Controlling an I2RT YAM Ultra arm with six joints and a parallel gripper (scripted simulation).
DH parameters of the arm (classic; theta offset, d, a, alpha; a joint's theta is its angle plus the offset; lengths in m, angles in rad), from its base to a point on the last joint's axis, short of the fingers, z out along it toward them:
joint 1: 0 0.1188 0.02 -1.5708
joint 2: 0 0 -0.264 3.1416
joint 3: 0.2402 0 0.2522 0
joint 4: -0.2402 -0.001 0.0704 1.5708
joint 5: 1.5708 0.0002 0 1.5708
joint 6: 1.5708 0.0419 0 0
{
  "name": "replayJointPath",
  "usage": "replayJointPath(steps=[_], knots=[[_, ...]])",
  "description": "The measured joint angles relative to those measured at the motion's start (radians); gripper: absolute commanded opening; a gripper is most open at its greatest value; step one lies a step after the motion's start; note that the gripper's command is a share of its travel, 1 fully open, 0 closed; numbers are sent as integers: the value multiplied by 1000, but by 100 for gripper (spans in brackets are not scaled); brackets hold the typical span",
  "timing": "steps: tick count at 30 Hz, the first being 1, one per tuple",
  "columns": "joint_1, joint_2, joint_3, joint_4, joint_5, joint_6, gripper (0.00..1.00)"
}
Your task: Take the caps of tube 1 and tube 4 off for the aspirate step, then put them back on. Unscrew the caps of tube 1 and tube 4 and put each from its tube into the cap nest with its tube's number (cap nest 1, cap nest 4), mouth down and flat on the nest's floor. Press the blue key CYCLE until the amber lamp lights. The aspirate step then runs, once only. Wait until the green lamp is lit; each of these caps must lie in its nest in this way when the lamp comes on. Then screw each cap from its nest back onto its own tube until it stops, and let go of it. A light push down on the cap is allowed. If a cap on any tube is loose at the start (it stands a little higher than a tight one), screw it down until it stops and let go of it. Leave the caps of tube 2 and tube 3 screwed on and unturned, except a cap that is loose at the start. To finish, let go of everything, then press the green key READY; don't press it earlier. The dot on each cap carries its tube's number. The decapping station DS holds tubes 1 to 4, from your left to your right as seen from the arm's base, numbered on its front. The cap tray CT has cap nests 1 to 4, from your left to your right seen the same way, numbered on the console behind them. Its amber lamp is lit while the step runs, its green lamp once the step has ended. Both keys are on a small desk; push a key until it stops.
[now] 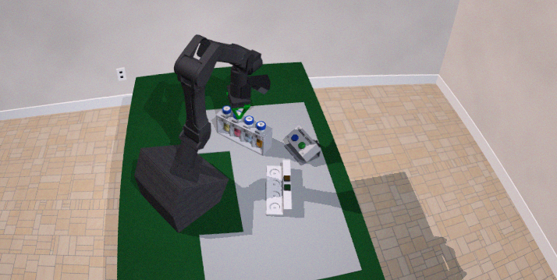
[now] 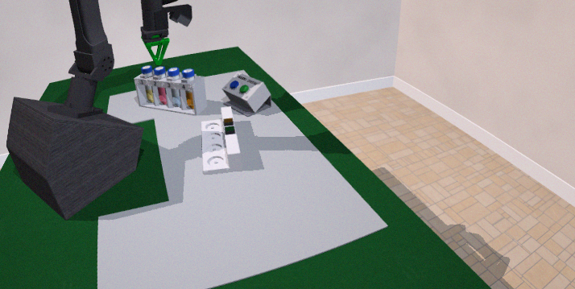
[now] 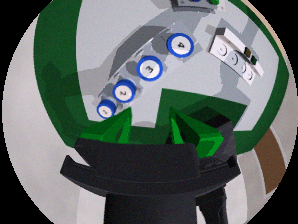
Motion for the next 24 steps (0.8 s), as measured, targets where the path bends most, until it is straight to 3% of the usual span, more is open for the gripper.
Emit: replayJointPath(steps=[12,16,19,24], knots=[[254,101,66,-3,134,694,49],[377,181,124,-6,187,897,49],[429,225,150,-1,206,986,49],[432,220,155,-4,229,1049,49]])
